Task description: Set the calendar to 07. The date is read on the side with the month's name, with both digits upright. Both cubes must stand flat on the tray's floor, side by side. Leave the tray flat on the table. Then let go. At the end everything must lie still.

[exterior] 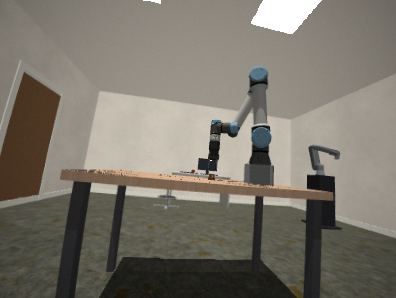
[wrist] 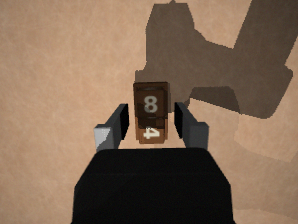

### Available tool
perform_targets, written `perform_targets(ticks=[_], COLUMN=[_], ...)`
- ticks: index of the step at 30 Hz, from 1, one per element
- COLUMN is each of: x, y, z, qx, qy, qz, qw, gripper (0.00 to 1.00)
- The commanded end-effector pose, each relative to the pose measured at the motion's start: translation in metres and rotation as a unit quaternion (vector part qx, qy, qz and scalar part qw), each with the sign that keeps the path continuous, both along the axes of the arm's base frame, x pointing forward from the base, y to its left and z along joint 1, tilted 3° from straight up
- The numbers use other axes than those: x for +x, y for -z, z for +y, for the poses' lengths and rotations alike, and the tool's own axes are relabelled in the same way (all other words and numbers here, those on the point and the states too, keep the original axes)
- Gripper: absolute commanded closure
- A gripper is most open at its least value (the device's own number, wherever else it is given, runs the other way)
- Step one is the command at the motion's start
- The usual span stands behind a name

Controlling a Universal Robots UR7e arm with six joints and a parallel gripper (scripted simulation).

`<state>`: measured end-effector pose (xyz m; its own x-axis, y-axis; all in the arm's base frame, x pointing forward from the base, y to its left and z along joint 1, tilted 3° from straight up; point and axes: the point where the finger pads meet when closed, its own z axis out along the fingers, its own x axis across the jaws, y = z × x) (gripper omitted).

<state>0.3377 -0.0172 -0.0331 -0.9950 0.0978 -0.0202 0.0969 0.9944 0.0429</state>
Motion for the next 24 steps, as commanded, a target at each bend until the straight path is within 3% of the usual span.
perform_targets(ticks=[1, 24], x=[0.001, 0.001], y=[0.007, 0.026], z=[0.000, 0.000], qx=[0.000, 0.000], qy=[0.000, 0.000], qz=[0.000, 0.000], qw=[1.000, 1.000], gripper=[0.10, 0.10])
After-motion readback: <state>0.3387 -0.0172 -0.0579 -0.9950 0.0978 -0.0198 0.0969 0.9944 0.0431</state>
